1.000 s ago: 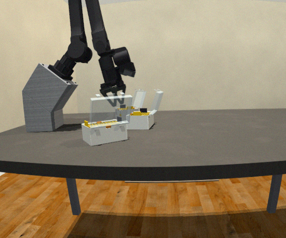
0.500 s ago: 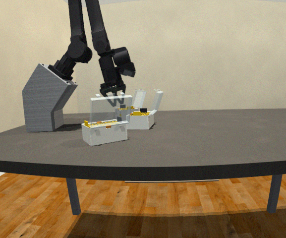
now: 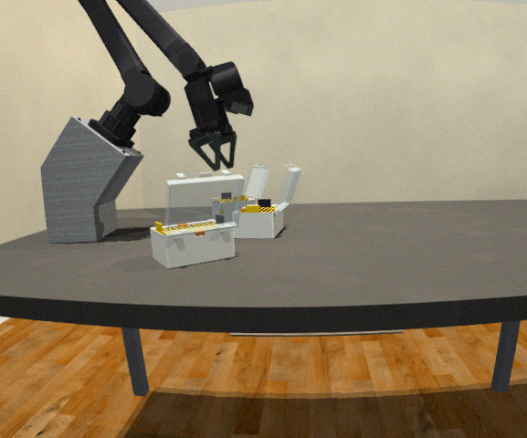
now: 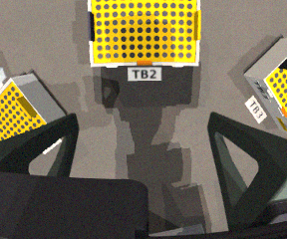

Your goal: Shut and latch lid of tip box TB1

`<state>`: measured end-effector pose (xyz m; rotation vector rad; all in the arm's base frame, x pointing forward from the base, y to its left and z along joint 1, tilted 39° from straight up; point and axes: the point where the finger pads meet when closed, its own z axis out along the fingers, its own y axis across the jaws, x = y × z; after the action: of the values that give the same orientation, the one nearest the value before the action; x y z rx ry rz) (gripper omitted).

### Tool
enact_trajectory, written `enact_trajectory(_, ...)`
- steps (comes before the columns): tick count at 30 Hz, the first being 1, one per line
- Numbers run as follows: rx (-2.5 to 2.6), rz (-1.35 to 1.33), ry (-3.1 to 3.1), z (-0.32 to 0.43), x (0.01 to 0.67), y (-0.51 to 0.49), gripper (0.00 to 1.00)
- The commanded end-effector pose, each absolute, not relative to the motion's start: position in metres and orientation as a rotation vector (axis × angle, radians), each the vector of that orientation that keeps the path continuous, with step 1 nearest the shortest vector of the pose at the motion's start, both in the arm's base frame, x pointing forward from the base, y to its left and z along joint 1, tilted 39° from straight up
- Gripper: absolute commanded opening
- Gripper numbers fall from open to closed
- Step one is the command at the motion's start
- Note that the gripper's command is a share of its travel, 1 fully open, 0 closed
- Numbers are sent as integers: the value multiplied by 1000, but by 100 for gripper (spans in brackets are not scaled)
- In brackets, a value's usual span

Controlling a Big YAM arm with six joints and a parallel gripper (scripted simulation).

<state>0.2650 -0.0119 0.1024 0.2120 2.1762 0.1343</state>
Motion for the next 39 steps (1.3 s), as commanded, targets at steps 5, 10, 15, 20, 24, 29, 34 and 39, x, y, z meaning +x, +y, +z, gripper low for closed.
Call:
enact_trajectory(5, 196, 114, 2150, 150, 243, -17, 100)
enact_trajectory(10, 201, 118, 2178, 133, 239, -16, 100)
enact_trajectory(15, 104, 109, 2207, 118, 234, -2, 100)
enact_trajectory(20, -97, 67, 2201, 114, 227, 21, 100)
enact_trajectory(24, -174, 53, 2156, 136, 228, 31, 100)
enact_trajectory(29, -315, 25, 2196, 107, 217, 54, 100)
enact_trajectory(34, -298, 48, 2151, 126, 217, 82, 100)
enact_trajectory(39, -288, 65, 2139, 134, 215, 99, 100)
